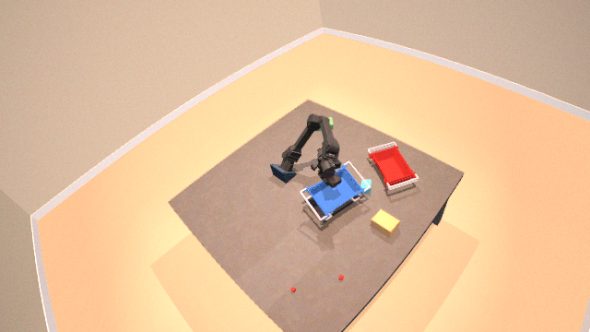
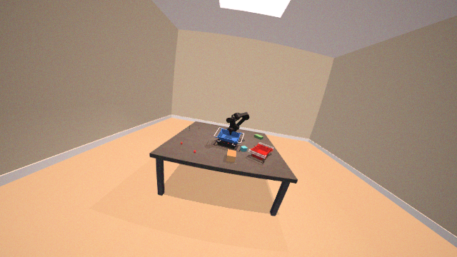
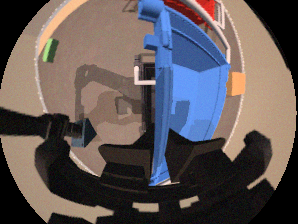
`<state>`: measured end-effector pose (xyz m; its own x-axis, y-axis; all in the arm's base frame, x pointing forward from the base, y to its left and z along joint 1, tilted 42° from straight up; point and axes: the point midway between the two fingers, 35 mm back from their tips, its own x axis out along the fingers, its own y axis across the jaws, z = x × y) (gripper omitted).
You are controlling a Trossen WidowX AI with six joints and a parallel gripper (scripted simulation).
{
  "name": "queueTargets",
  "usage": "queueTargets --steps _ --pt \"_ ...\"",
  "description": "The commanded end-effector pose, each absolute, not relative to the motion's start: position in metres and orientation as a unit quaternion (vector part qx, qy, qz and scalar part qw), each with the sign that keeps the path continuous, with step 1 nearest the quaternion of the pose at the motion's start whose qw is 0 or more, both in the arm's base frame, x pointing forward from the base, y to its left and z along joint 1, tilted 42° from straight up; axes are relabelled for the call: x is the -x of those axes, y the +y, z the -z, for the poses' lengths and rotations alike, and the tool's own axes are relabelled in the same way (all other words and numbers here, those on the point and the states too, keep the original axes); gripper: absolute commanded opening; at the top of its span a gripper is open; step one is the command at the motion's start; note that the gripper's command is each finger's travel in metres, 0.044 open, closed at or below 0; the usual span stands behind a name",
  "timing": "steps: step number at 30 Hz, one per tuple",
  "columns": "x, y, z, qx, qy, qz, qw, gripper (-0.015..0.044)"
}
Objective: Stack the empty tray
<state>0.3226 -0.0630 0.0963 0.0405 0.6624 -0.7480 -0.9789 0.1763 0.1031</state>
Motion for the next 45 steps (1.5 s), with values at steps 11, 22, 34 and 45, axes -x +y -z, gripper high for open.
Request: queueTargets --steps 11,22,34,45 --pt "-0.3169 -0.0572 -0.0906 0.222 0.35 -0.607 0.678 0.0" --pt "-0.3136 -0.0537 -0.0858 0.222 0.35 -0.607 0.678 0.0" --pt "-0.3136 -0.0537 -0.0858 0.222 0.35 -0.607 0.678 0.0" --pt "-0.3136 -0.0537 -0.0858 0.222 0.35 -0.607 0.678 0.0"
